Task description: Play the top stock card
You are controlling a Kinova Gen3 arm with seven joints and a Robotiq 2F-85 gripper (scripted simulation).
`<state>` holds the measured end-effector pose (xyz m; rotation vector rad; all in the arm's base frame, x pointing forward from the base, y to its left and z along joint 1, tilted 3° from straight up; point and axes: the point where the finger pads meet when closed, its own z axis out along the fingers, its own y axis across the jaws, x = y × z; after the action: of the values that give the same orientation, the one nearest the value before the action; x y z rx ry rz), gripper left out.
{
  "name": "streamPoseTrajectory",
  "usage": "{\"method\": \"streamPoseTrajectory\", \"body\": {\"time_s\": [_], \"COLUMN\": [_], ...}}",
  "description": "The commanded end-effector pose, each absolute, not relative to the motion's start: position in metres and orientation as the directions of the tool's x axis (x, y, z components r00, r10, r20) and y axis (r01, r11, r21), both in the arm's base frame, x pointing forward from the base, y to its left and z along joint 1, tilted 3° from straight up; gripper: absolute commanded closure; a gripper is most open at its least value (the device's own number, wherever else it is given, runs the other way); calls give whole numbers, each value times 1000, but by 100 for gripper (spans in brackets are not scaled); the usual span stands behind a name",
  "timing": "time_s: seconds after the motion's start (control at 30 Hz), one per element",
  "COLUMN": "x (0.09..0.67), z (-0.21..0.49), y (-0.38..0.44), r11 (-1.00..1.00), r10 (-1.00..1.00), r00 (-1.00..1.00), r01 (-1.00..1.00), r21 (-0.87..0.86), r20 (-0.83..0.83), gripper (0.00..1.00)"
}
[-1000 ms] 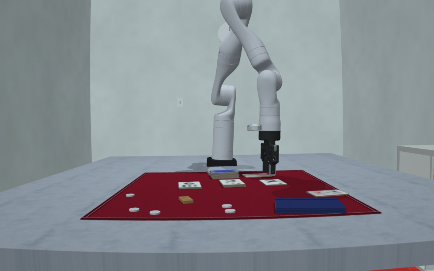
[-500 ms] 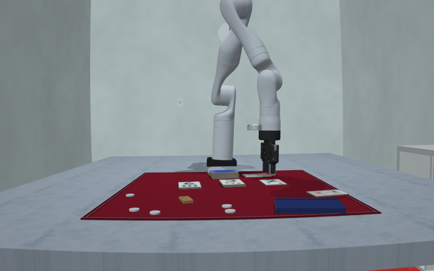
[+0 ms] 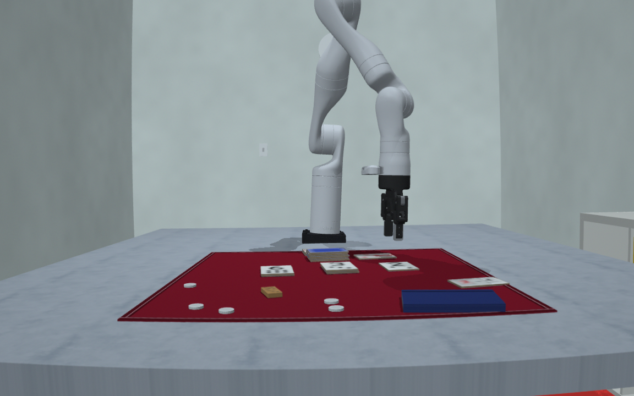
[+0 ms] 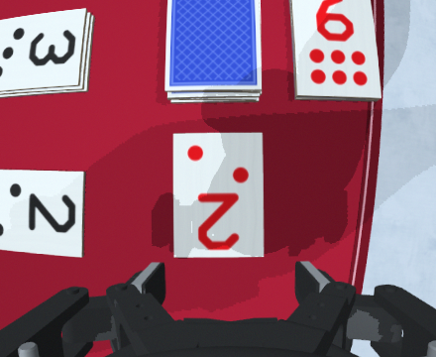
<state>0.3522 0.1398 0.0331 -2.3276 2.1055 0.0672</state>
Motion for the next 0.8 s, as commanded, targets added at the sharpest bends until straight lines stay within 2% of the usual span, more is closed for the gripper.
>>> {"method": "streamPoseTrajectory", "body": {"time_s": [0.0,0.33,0.77], "x": [360,360,360], "z": [50,83,86], "y": [137,135,135], "r11": [-90,-90,-90], "r10": [-995,-995,-995], "r00": [90,90,90], "r01": [-996,-996,-996], "r21": [7,7,7], "r20": [-35,-35,-35], "gripper": [15,15,15]}}
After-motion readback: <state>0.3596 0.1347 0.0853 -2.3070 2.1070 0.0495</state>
